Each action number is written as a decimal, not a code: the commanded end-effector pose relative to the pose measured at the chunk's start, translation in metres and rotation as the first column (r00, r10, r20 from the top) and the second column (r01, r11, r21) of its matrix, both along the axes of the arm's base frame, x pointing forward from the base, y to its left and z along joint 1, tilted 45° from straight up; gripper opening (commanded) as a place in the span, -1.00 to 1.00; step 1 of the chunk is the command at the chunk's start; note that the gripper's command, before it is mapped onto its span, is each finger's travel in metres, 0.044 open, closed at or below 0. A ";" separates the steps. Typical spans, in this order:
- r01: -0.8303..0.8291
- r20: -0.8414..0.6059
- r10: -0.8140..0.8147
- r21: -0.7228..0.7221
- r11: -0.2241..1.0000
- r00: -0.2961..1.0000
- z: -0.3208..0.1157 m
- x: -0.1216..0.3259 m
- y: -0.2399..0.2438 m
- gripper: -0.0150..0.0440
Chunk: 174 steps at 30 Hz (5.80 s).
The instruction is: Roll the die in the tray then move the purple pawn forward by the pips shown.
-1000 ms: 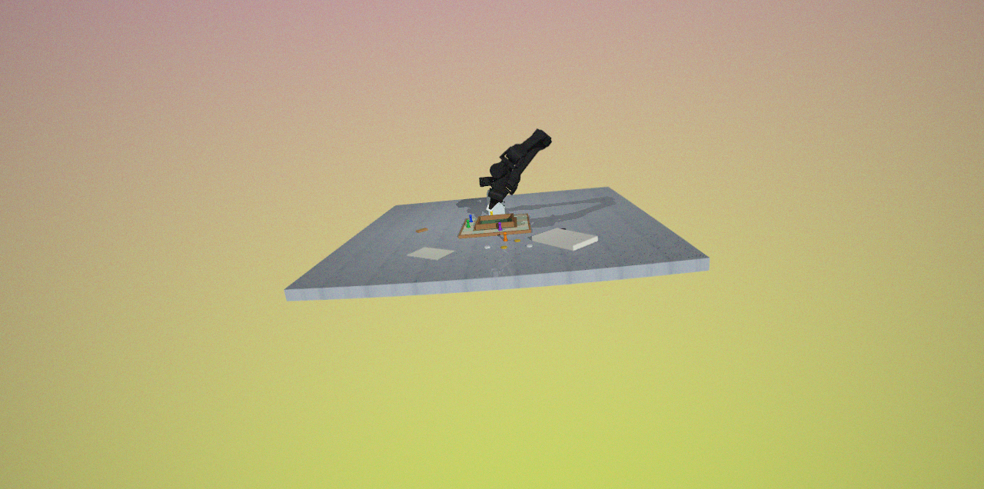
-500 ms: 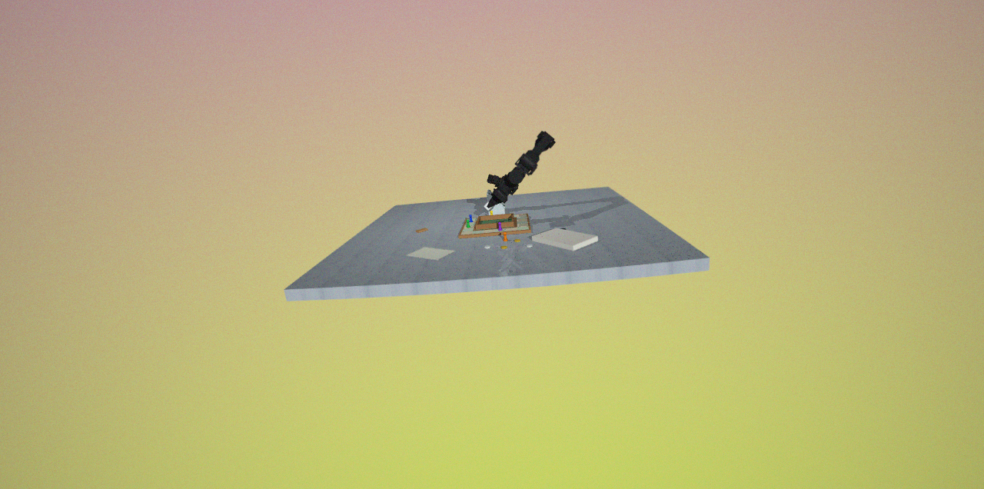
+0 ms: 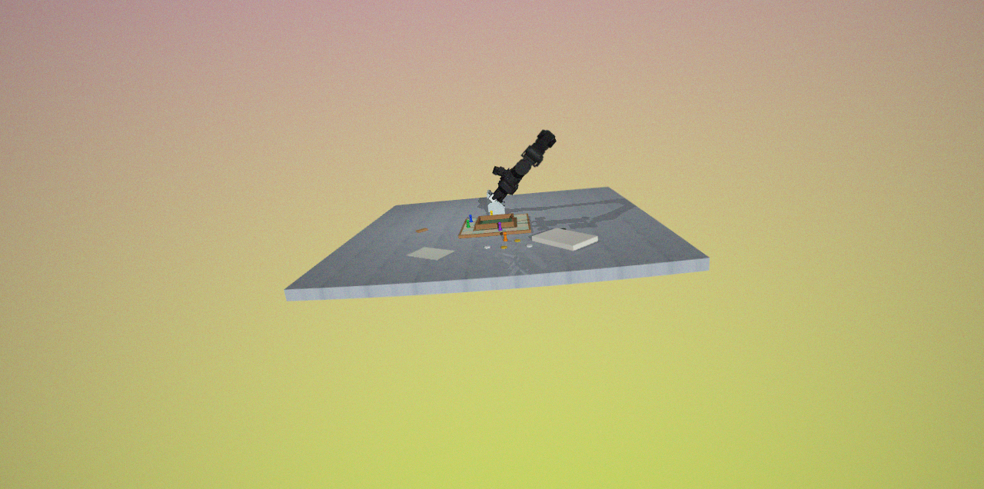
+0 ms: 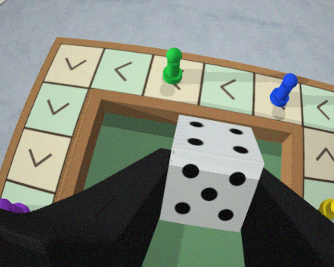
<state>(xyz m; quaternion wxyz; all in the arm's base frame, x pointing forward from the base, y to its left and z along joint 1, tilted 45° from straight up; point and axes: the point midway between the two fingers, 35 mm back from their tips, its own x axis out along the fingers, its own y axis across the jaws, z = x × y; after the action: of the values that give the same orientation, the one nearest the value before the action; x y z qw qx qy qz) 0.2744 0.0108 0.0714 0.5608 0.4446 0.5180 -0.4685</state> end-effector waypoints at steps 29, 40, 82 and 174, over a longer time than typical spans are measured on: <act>-0.022 -0.076 0.032 0.133 0.991 0.997 0.013 0.001 -0.025 1.00; 0.044 -0.119 0.065 0.736 0.676 0.991 -0.020 0.003 -0.015 1.00; -0.889 0.642 0.632 -0.189 -0.418 -0.434 -0.021 0.110 0.041 0.19; -0.889 0.638 0.637 -0.185 -0.418 -0.432 0.035 0.097 0.018 -0.49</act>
<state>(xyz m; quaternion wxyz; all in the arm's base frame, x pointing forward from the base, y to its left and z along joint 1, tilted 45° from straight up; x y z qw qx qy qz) 0.3776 0.0200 0.1038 0.6671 0.0494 0.5740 0.4722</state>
